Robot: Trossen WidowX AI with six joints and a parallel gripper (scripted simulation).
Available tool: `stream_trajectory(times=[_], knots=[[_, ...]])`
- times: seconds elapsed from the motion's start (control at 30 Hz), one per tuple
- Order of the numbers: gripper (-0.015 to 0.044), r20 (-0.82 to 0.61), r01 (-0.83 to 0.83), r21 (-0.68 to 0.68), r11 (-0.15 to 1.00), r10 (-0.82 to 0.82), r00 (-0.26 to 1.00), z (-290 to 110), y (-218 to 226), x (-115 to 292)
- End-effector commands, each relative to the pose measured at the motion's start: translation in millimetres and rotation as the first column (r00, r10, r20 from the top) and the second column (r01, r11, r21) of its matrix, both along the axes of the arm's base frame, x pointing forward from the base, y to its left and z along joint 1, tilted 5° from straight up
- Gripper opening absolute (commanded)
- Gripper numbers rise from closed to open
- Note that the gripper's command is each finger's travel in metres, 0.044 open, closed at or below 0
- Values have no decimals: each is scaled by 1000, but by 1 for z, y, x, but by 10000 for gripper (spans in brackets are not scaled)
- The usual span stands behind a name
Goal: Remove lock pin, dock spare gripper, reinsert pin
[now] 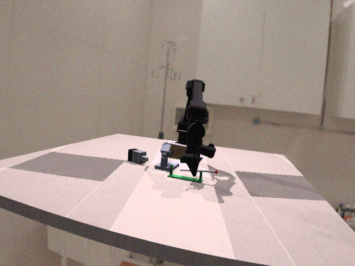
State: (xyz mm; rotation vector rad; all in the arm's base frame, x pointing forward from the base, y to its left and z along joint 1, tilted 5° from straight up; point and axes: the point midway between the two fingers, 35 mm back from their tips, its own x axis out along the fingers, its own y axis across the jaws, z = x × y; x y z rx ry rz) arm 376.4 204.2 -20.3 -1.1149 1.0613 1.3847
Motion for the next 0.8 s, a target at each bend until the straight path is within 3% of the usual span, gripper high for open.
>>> stream_trajectory(times=[0.0,0.77], knots=[[0,4,1,1,1000,-1,1000,9,0,1],[0,-47,5,-22,1000,-6,999,24,-5,-7]])
